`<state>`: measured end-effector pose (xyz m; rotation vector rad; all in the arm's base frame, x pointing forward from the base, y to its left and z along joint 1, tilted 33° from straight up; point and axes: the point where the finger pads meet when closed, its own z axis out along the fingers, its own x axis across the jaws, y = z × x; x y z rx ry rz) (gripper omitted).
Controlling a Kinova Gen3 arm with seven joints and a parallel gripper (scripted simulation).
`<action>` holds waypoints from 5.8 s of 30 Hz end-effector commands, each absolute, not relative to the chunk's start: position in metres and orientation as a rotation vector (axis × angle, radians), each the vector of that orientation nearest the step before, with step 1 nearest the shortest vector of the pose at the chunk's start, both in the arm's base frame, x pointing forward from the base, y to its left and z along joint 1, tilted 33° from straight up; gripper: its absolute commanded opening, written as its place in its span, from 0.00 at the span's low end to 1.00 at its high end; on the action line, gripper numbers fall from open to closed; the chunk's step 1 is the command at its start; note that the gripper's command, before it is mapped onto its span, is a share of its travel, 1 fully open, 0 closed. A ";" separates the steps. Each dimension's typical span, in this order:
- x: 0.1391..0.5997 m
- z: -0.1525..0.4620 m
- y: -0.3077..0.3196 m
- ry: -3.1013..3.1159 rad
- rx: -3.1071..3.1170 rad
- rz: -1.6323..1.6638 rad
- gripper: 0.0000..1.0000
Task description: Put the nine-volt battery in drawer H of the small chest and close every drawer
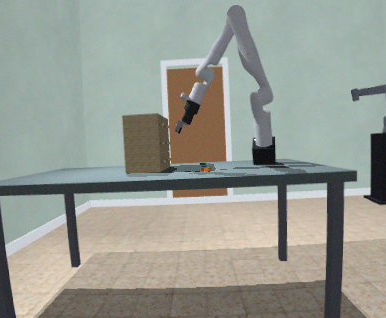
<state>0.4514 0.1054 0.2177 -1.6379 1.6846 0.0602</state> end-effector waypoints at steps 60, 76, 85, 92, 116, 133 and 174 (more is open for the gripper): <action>0.418 0.257 0.081 1.744 -1.926 0.371 1.00; 0.414 0.261 0.078 1.749 -1.955 0.411 1.00; 0.413 0.262 0.077 1.751 -1.963 0.421 1.00; 0.412 0.262 0.076 1.752 -1.966 0.425 1.00; 0.412 0.262 0.076 1.752 -1.967 0.427 1.00; 0.412 0.262 0.076 1.752 -1.967 0.427 1.00; 0.430 0.275 -0.112 1.752 -1.967 0.427 1.00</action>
